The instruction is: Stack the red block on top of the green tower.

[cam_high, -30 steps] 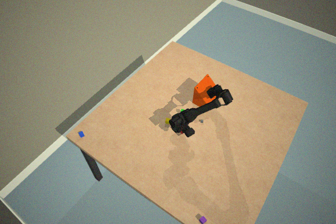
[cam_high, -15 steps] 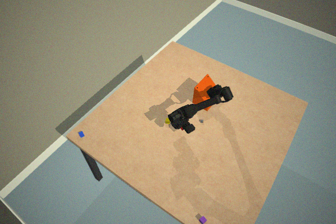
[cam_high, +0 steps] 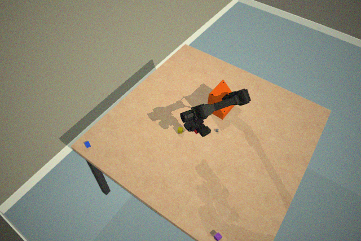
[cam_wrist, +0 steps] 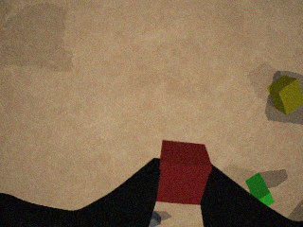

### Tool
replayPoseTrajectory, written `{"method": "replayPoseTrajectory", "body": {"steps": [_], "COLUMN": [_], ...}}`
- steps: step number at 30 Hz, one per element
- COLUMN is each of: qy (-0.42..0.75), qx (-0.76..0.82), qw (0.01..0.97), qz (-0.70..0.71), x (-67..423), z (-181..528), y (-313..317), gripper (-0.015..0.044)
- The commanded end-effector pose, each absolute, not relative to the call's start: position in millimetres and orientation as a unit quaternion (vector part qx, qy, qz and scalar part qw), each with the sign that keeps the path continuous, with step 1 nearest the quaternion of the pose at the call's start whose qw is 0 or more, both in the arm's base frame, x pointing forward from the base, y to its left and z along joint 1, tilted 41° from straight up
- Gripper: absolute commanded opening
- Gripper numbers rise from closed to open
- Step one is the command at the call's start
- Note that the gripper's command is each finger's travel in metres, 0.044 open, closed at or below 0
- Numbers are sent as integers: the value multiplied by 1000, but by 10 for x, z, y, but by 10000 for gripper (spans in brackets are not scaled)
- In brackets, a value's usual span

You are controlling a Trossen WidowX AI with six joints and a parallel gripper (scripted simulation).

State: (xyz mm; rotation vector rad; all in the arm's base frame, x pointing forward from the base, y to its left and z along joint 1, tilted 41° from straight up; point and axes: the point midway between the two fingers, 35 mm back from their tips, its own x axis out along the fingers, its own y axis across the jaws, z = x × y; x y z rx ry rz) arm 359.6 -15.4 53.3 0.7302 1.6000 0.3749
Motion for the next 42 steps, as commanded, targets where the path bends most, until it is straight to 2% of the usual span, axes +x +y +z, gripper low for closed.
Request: {"method": "replayPoseTrajectory", "body": {"steps": [1, 7, 28, 42], "qy": [697, 698, 701, 700], "qx": [317, 312, 311, 312], "qw": [622, 624, 622, 622], "qz": [163, 164, 160, 162], "x": [3597, 3537, 2473, 2378], "z": [536, 508, -35, -392], "y": [-157, -251, -948, -692], "gripper": [0, 0, 0, 0]}}
